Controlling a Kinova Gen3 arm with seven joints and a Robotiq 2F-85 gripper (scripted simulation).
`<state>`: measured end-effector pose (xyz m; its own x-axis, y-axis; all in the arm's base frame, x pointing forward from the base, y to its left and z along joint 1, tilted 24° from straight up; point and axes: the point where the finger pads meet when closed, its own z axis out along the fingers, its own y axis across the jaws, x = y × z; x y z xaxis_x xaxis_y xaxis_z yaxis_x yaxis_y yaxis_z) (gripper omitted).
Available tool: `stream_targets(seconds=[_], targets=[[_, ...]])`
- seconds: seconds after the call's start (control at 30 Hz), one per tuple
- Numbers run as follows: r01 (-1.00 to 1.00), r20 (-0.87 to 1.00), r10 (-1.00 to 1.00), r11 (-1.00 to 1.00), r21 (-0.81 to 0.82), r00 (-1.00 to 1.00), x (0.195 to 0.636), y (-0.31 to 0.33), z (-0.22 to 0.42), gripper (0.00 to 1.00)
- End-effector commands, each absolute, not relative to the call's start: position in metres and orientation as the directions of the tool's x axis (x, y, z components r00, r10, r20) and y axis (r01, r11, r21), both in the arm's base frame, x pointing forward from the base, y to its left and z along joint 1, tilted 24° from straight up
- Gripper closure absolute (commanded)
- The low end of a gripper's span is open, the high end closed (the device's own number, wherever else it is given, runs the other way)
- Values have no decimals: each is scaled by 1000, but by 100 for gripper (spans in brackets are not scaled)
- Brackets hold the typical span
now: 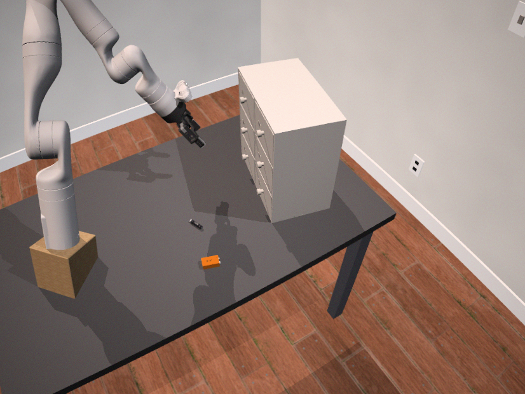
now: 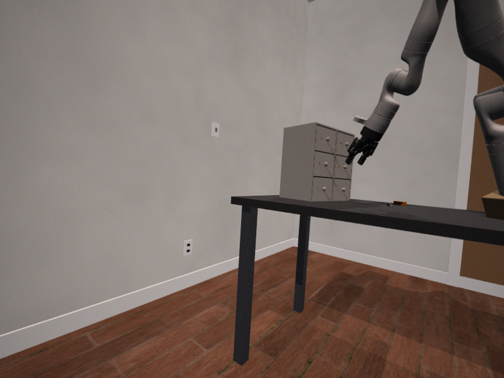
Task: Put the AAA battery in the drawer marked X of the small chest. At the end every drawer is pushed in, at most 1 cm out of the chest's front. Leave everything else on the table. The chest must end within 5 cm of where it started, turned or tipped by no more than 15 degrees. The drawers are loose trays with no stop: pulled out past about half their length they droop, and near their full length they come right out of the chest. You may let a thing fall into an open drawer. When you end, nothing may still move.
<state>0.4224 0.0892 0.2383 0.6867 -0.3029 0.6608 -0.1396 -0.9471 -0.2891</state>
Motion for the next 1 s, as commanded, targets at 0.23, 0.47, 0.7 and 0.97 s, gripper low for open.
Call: stream_targets(seconds=[0.23,0.47,0.7,0.97], targets=[[-115,562,-302,-932,-344,770,405,101,265,0],[-111,469,-274,-932,-346,839,391,99,273,0],[-111,401,-254,-931,-346,880,382,97,280,0],[-108,304,-222,-931,-348,927,368,95,289,0]])
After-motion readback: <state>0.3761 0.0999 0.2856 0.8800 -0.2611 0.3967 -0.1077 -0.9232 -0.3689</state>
